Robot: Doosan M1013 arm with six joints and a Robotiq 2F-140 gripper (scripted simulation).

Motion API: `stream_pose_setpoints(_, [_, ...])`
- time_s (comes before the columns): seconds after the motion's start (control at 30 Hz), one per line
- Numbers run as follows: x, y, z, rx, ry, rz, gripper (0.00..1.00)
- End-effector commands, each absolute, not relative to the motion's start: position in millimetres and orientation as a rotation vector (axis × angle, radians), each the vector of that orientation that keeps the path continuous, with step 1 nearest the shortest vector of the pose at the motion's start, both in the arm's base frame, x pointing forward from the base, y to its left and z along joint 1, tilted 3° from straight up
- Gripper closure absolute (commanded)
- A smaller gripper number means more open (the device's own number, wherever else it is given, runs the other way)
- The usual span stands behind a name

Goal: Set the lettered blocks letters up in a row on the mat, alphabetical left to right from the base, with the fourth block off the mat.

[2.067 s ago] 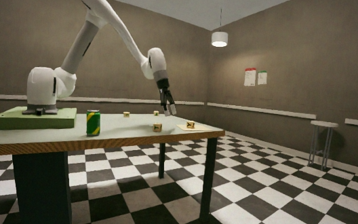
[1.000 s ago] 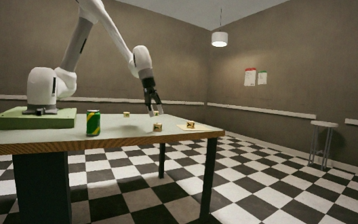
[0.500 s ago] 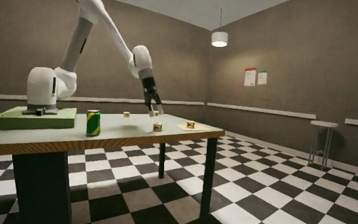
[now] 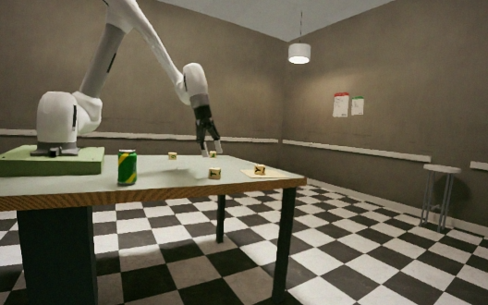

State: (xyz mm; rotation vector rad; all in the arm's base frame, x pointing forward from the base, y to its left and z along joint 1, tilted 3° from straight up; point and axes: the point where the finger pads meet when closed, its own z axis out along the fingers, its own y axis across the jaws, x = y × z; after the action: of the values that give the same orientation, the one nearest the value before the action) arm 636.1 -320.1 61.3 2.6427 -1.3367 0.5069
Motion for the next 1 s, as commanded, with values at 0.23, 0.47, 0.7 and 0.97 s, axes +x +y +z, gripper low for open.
stream_pose_setpoints(0.23, [672,-196,67,2.581,-1.618,0.441,0.0])
stream_pose_setpoints(0.47, [683,-80,72,2.494,-1.85,0.35,0.0])
stream_pose_setpoints(0.7, [679,-8,76,2.422,-1.979,0.285,0.0])
stream_pose_setpoints(0.97, [657,108,84,2.276,-2.162,0.173,0.0])
